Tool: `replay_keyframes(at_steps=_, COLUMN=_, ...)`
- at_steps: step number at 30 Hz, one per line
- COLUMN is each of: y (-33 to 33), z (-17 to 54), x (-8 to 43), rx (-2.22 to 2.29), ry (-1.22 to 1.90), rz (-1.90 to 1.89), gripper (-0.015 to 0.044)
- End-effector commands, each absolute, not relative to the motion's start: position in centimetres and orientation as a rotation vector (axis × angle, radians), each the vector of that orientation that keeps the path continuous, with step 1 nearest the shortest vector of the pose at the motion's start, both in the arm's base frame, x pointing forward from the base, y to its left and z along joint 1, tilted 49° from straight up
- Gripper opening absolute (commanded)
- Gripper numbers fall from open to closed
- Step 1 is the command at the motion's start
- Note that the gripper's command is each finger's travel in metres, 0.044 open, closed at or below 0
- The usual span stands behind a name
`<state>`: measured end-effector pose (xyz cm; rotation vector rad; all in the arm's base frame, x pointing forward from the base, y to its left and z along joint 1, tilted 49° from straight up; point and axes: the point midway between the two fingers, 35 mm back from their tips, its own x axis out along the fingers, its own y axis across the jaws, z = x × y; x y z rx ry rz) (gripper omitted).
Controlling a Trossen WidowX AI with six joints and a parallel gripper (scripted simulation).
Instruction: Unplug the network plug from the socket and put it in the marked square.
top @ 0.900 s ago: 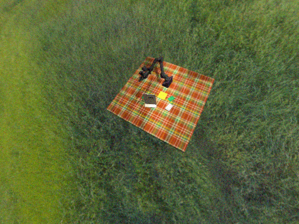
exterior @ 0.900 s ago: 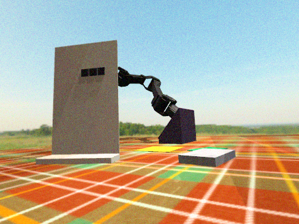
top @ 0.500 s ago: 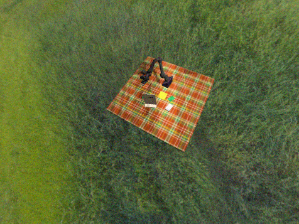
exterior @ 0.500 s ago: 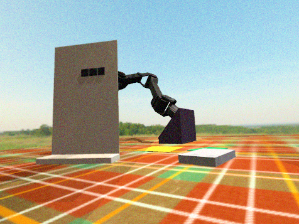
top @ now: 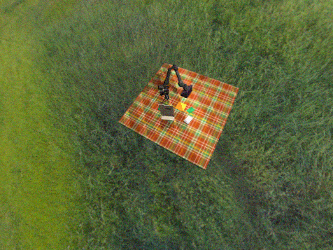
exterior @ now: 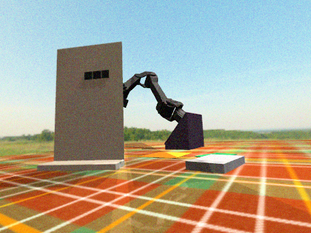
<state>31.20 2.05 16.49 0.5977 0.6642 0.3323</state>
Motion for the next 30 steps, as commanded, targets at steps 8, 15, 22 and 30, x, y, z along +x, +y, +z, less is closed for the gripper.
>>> replay_keyframes(at_steps=8, y=2.4, z=15.9, x=31.3, rx=0.65, ry=0.699, rz=0.349, gripper=0.0156)
replay_keyframes(at_steps=15, y=3.4, z=15.0, x=33.9, rx=0.645, ry=0.703, rz=0.353, gripper=0.0156)
replay_keyframes(at_steps=22, y=4.4, z=14.2, x=36.0, rx=0.653, ry=0.696, rz=0.35, gripper=0.0156)
replay_keyframes(at_steps=30, y=4.6, z=14.1, x=36.5, rx=0.654, ry=0.696, rz=0.35, gripper=0.0156)
